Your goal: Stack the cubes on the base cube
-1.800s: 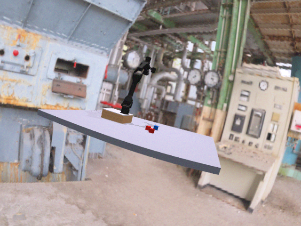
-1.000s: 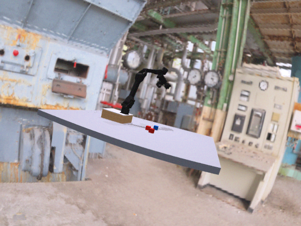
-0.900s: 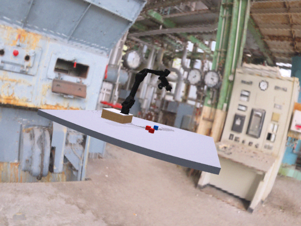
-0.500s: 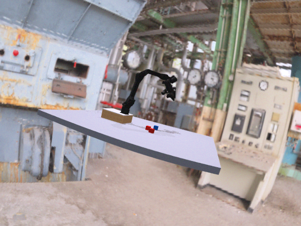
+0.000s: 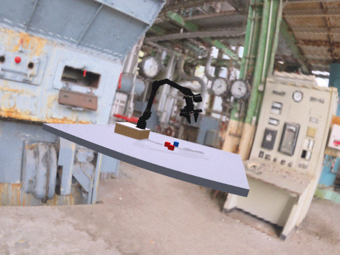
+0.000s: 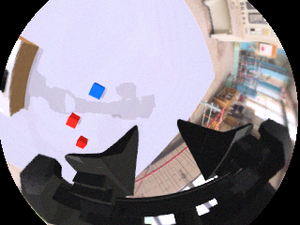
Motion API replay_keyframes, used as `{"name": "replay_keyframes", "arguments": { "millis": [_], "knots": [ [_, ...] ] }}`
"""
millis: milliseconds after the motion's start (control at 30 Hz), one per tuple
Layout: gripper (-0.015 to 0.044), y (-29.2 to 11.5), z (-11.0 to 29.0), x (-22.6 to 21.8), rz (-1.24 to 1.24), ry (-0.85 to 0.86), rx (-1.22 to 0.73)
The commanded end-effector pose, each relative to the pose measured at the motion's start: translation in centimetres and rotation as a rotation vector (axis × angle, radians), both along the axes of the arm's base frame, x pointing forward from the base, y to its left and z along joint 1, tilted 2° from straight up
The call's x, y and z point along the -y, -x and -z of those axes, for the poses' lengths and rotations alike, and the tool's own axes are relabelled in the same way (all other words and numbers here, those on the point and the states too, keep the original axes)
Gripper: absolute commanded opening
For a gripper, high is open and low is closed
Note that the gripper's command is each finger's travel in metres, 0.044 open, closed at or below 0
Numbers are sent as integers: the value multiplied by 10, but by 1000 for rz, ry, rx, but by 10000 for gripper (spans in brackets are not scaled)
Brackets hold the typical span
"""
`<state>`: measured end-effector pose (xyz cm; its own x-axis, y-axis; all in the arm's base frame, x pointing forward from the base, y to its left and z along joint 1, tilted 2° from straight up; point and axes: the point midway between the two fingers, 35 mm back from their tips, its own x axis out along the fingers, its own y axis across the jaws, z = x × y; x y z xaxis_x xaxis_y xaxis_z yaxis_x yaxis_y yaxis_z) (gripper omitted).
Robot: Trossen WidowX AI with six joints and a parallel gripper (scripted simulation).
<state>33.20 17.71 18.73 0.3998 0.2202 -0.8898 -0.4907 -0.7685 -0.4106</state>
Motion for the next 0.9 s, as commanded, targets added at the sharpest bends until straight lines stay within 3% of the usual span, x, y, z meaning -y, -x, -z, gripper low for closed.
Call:
{"name": "replay_keyframes", "arguments": {
  "millis": [0, 500, 700, 867],
  "knots": [
    [265, 3, 18, 38, 152, 9, -79],
    [265, 67, 85, 179, 836, 4, -416],
    [265, 71, 89, 184, 867, 3, -431],
    [265, 67, 129, 184, 867, 3, -431]
  ]
}}
